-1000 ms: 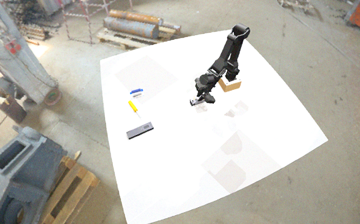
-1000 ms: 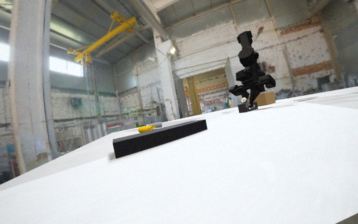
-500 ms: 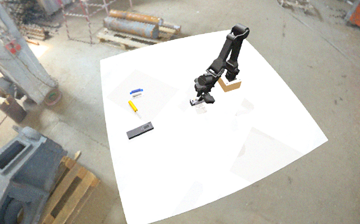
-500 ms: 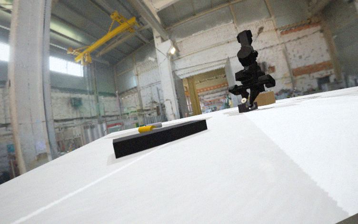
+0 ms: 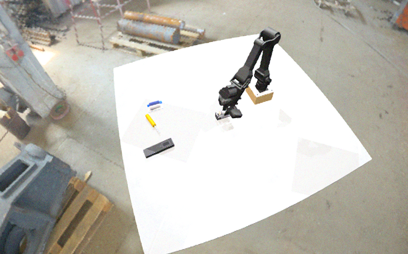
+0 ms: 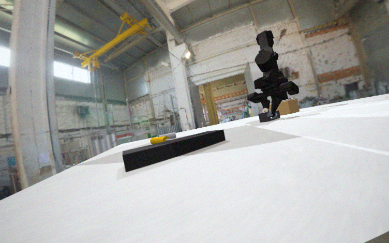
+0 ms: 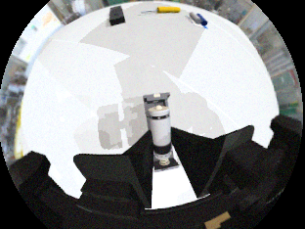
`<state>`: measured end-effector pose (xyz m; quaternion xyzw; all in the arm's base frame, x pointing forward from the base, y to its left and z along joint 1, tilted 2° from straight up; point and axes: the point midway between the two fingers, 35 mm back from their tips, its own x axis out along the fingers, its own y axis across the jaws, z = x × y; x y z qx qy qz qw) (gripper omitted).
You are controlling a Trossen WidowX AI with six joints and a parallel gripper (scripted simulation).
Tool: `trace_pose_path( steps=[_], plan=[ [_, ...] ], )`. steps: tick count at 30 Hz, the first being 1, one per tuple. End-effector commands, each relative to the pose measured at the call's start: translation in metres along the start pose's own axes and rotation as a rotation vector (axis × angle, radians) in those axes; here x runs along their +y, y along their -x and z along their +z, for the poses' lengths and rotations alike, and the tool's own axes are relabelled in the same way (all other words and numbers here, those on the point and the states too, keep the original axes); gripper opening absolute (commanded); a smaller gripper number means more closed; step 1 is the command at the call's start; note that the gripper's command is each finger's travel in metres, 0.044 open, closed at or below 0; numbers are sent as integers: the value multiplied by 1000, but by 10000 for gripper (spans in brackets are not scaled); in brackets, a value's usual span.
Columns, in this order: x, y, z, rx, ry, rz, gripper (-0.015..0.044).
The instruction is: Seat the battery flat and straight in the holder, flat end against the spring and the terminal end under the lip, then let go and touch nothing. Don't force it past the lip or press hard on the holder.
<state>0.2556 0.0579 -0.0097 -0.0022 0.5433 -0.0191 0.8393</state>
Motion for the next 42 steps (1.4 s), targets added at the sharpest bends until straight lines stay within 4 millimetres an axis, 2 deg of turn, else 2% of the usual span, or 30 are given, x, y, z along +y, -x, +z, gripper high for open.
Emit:
trace_pose_path(
  steps=[1, 42],
  plan=[
    [0, -3, -4, 51, 11, -3, 73],
    [-1, -9, 1, 304, 17, -10, 73]
  ],
)
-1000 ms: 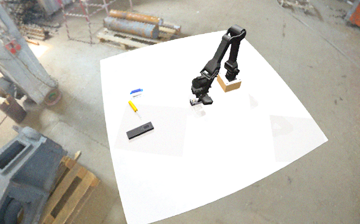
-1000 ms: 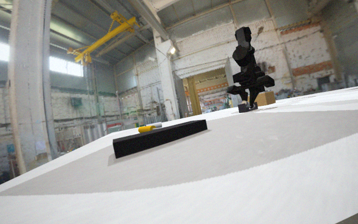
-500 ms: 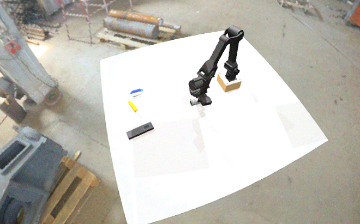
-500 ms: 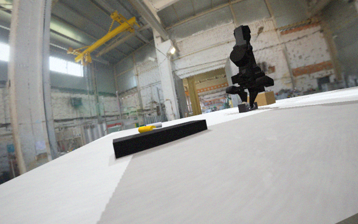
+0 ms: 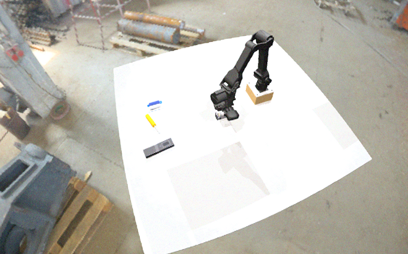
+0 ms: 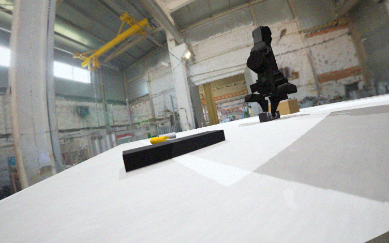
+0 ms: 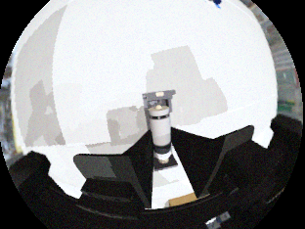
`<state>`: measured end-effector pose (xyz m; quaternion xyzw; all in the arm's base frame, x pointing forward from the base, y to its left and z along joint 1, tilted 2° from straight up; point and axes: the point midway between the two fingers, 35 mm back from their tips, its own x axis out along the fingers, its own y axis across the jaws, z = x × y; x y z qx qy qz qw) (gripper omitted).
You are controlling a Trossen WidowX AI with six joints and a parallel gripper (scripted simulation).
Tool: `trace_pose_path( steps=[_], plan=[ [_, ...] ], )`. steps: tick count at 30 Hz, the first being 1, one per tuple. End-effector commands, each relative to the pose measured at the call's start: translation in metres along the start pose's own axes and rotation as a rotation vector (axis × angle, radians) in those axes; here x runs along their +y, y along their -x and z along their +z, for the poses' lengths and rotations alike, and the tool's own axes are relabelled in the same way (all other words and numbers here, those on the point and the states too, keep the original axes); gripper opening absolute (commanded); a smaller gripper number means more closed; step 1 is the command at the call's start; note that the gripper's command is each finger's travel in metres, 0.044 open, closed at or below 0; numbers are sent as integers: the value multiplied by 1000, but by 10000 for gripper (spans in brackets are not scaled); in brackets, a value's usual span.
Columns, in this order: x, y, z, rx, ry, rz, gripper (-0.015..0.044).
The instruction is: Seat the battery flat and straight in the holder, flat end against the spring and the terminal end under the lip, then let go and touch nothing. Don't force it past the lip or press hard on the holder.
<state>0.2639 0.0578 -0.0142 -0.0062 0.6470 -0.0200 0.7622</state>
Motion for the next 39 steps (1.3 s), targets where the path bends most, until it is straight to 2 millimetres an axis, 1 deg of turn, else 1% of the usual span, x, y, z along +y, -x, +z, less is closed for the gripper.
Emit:
trace_pose_path(
  steps=[1, 18, 30, 39],
  plan=[
    [-1, -3, -4, 52, 6, -2, 73],
    [-1, -3, -1, 150, 3, 0, 73],
    [-1, -3, 1, 161, 3, 0, 73],
    [-1, -4, 8, 163, 3, 0, 73]
  ],
)
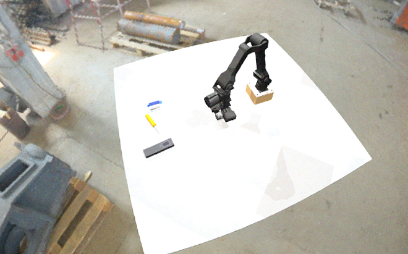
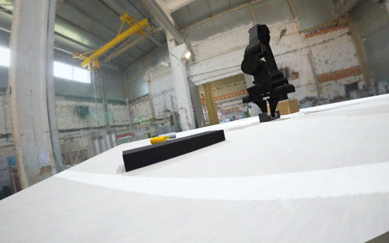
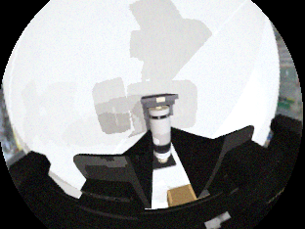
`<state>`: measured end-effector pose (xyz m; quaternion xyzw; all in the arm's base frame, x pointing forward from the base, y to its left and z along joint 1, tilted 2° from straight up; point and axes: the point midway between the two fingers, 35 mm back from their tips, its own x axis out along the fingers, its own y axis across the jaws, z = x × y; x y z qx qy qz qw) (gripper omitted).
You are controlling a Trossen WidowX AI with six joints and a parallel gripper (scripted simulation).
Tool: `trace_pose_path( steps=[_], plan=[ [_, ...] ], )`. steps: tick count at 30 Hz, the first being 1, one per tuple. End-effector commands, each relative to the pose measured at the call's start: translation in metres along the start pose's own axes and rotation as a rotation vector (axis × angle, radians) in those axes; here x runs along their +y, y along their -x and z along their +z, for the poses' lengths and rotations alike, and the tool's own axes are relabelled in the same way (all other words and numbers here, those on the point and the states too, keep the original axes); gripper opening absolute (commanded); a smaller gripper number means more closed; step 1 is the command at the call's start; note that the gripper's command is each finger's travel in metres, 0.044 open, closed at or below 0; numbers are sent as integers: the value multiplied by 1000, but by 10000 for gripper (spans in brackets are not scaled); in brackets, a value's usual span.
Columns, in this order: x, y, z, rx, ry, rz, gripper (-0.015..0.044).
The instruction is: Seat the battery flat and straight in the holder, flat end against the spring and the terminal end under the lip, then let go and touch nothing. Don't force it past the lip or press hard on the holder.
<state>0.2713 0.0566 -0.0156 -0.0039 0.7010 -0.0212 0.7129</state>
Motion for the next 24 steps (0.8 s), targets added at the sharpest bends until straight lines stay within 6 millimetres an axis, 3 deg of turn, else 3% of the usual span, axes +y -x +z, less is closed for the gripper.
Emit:
trace_pose_path(
  steps=[1, 18, 22, 24],
  plan=[
    [0, -1, 1, 17, 5, 0, 73],
    [0, -1, 8, 23, 5, -2, 73],
    [0, -1, 8, 23, 5, -2, 175],
    [0, 0, 8, 23, 5, -2, 175]
  ],
)
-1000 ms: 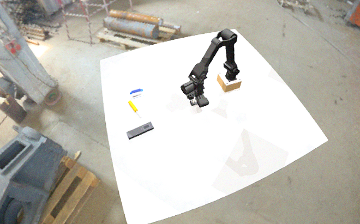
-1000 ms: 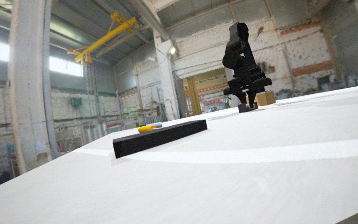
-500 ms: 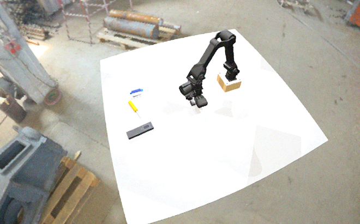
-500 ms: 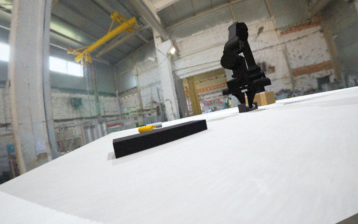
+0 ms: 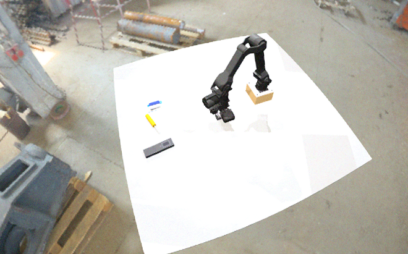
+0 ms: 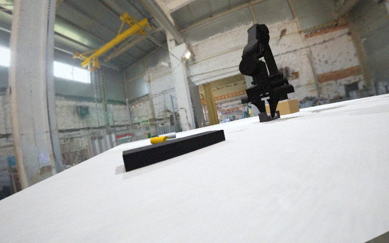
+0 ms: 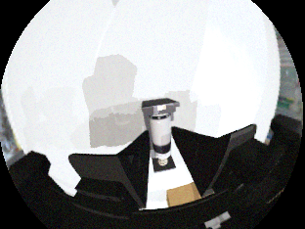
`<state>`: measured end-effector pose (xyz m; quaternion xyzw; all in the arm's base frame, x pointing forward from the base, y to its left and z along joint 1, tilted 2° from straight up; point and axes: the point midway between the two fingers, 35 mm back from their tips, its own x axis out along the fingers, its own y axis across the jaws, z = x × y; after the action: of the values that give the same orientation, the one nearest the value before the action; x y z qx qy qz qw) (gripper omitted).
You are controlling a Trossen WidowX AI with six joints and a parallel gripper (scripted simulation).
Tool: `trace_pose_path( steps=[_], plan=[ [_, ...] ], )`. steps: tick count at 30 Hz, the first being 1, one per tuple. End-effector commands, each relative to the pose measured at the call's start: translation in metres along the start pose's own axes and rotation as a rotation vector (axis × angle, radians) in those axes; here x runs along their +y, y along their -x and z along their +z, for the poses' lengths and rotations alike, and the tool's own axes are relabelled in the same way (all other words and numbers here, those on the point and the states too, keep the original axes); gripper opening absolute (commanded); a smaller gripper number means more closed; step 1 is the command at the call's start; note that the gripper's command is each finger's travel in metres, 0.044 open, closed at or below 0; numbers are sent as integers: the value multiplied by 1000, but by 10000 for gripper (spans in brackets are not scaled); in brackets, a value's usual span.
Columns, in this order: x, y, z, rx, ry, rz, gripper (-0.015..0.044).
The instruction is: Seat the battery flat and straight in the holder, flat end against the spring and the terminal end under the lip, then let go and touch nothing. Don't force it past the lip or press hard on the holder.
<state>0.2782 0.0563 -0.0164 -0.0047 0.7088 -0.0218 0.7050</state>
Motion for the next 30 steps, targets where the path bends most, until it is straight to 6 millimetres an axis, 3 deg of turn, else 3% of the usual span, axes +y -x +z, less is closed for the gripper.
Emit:
trace_pose_path(
  steps=[1, 9, 22, 24, 30],
  plan=[
    [0, 1, 1, 1, 4, 1, 175],
    [-1, 15, -1, 0, 0, 0, 175],
    [-1, 15, -1, 0, 0, 0, 175],
    [-1, 19, -2, 7, 0, -2, 227],
    [-4, 79, -5, 0, 0, 0, 385]
  ],
)
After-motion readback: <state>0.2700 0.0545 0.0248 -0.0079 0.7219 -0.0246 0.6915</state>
